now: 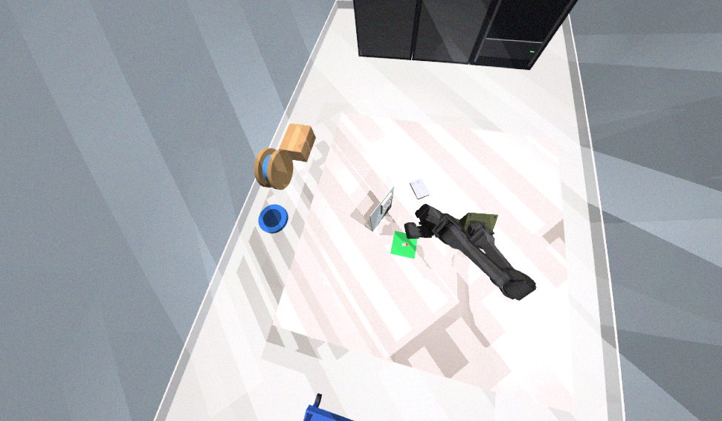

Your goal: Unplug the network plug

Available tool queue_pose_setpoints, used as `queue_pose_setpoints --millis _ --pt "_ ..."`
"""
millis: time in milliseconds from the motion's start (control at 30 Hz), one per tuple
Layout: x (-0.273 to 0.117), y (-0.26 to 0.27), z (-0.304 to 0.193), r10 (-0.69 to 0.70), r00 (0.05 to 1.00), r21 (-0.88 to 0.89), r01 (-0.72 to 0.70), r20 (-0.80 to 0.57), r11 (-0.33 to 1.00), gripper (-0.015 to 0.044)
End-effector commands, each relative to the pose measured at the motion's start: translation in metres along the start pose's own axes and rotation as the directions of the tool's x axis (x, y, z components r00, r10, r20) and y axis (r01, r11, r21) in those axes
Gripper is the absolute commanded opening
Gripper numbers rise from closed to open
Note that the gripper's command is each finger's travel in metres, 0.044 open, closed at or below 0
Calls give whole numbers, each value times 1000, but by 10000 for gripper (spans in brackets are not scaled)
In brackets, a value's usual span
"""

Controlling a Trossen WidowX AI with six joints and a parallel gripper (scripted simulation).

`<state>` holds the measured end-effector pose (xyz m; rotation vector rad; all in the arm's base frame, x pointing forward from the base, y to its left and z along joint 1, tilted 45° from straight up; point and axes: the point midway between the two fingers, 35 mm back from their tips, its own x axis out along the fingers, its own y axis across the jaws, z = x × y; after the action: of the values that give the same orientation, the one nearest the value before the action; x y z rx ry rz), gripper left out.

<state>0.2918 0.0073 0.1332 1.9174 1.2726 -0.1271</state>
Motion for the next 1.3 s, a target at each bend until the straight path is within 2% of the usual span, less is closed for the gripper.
queue_pose_setpoints --millis 0,700,1067,1267 --pt "-11 9 0 5 1000 -10 -5 -2 1000 156" --pt "-57 36 -6 21 1000 -12 -22 -13 1000 156" --pt "-57 36 -6 21 1000 -12 -22 -13 1000 440" --pt "-57 36 -6 21 1000 -12 -22 -13 1000 440"
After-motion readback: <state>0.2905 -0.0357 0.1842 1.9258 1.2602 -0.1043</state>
